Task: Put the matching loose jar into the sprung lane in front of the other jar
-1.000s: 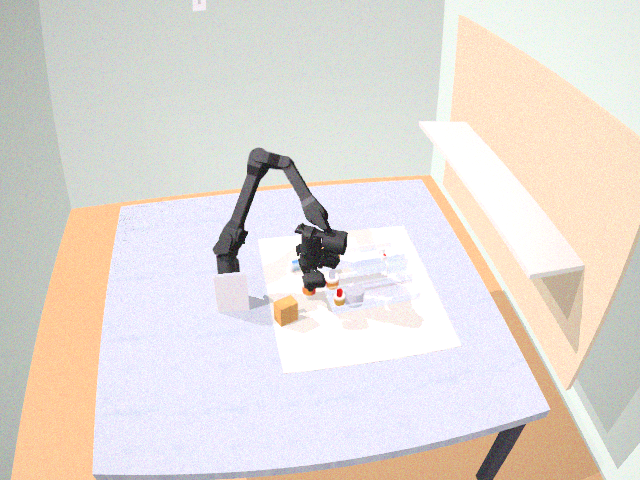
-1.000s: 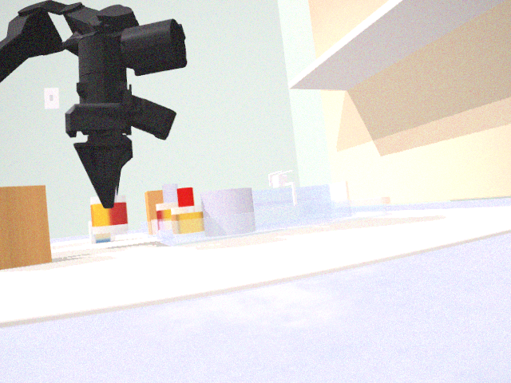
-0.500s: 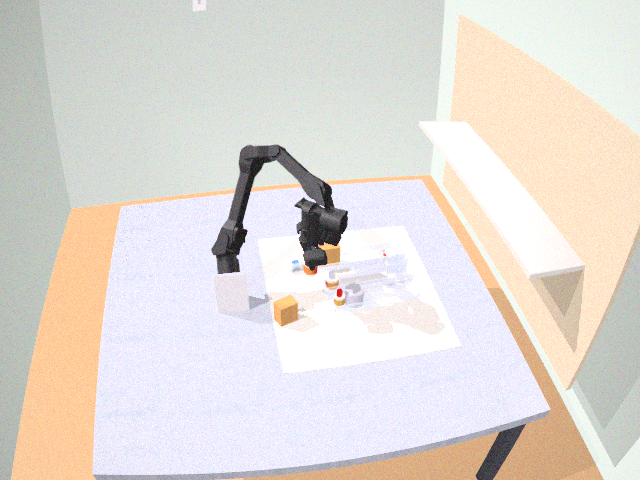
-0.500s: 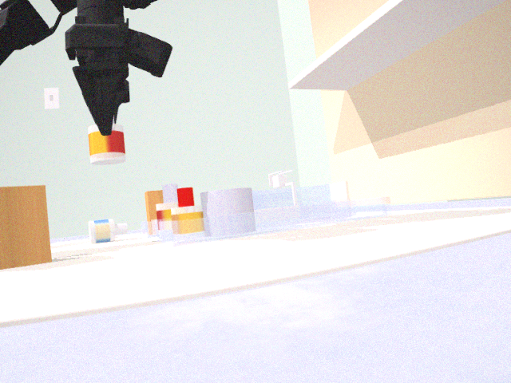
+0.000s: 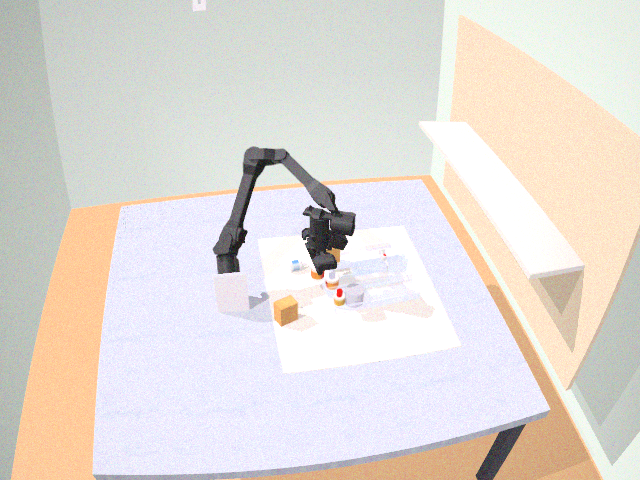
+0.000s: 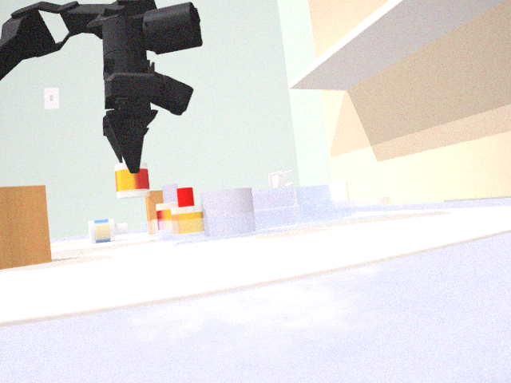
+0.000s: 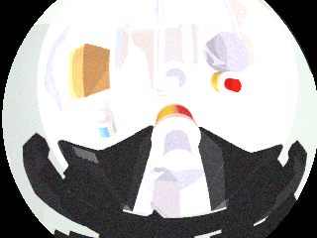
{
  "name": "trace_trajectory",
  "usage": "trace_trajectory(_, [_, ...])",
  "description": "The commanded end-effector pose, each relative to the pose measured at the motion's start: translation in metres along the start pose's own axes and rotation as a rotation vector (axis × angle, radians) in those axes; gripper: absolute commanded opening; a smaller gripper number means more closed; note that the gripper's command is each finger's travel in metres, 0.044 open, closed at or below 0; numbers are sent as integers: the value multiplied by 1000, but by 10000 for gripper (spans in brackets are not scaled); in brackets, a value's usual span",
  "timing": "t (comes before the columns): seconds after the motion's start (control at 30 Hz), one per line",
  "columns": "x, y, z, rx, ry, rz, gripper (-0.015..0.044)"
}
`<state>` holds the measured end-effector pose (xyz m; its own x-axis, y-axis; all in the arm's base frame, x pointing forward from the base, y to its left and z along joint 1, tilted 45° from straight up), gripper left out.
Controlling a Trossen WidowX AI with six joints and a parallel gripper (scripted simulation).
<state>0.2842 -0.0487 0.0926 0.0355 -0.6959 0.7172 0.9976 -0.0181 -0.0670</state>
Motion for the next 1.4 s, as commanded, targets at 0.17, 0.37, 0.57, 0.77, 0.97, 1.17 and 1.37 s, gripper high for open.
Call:
trace_trajectory(0.17, [-22, 0, 1, -6, 7, -1, 0])
trace_trajectory(0.37, [-28, 1, 2, -6, 7, -1, 0])
trace_trajectory(0.57, [-28, 3, 2, -6, 7, -1, 0])
trace_trajectory(0.77, [-28, 6, 3, -6, 7, -1, 0])
trace_trajectory(0.97, [-28, 9, 3, -6, 7, -1, 0])
trace_trajectory(1.17, [-28, 12, 4, -6, 7, -2, 0])
trace_trajectory(1.37, [-28, 14, 4, -6, 7, -2, 0])
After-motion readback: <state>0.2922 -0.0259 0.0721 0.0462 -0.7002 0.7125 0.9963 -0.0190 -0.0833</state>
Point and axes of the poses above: the point midway between the two fingers, 35 mm back from their tips, its own x axis back along the fingers, its own z axis across the jaws, y = z × x, the point moved 10 cm from there along x, back along the fingers, and after that the axes turned 12 degrees about -x, right-handed, at the moved point
